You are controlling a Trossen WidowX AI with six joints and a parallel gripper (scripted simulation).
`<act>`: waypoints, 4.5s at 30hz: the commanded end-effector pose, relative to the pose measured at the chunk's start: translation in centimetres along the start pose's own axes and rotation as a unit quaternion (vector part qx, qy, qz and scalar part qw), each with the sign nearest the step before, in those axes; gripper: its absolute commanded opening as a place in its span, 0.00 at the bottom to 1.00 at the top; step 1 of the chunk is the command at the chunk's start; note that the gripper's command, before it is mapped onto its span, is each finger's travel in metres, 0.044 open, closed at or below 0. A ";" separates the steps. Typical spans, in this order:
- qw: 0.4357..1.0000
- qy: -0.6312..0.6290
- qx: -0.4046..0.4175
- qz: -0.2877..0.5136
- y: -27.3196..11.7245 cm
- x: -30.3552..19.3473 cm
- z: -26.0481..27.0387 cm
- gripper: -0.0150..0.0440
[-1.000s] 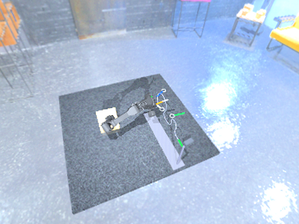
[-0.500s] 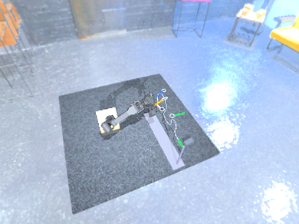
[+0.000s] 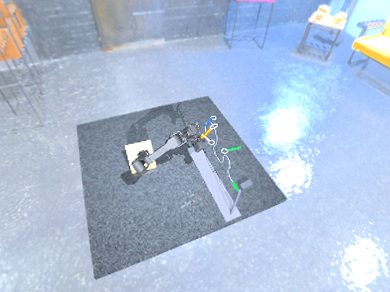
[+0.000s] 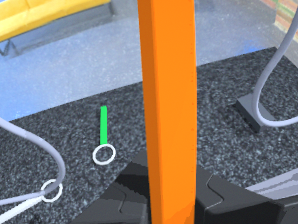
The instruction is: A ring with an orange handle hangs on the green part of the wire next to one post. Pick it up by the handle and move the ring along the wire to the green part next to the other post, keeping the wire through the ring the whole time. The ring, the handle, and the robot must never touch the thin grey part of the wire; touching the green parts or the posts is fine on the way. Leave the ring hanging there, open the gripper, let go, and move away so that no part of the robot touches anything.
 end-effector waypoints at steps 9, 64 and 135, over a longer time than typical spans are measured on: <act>0.997 -0.067 -0.036 -0.010 0.1 -0.2 0.1 0.00; 0.911 -0.358 -0.194 -0.057 0.4 -0.9 0.0 0.00; 0.643 -0.666 -0.362 -0.105 0.8 -1.3 -0.8 0.00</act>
Point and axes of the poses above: the point midway between the two fingers, 35 mm back from their tips, its own y axis out along the fingers, its own z axis across the jaws, x = y × z, the point moved 8 cm from there along -y, back along the fingers, and after that the axes turned 3 degrees about y, right-handed, at the moved point
